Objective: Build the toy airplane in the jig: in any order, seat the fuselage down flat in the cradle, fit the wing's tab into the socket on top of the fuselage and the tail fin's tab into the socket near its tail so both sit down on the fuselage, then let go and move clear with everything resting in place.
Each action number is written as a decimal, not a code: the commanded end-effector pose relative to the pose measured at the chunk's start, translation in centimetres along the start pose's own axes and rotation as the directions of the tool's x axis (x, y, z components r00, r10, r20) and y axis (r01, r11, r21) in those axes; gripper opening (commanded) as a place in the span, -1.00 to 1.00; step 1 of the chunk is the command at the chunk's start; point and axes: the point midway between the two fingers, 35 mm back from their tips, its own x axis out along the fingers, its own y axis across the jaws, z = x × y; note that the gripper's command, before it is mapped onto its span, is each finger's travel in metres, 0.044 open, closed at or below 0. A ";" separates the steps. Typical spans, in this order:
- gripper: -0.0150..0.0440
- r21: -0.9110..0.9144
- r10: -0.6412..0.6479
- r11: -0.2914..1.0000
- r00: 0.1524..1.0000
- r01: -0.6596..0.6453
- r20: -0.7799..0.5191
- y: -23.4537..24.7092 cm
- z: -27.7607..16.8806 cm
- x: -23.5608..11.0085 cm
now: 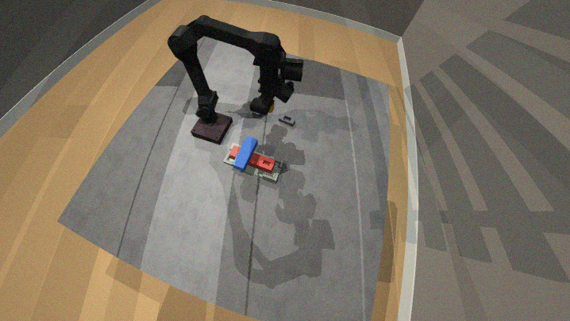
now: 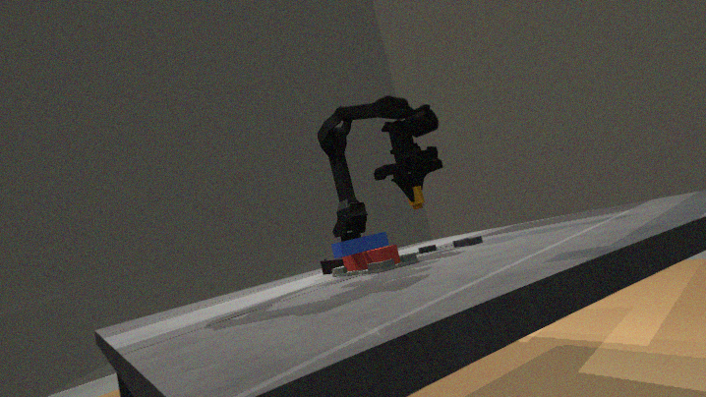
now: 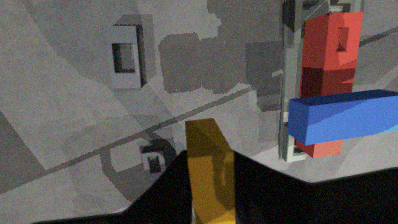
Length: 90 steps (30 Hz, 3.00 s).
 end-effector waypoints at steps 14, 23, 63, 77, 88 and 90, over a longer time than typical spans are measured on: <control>-0.49 -0.004 0.003 1.000 1.000 -0.003 -0.003 -3.3 2.6 0.7; -0.49 -0.003 0.002 1.000 1.000 -0.002 -0.002 -5.5 3.8 1.1; -0.49 0.019 -0.001 1.000 1.000 0.001 0.011 -16.3 6.5 3.2; -0.27 0.006 -0.007 1.000 1.000 0.007 0.011 -18.3 6.6 3.5; -0.27 0.006 -0.007 1.000 1.000 0.007 0.011 -18.3 6.6 3.5; -0.27 0.006 -0.007 1.000 1.000 0.007 0.011 -18.3 6.6 3.5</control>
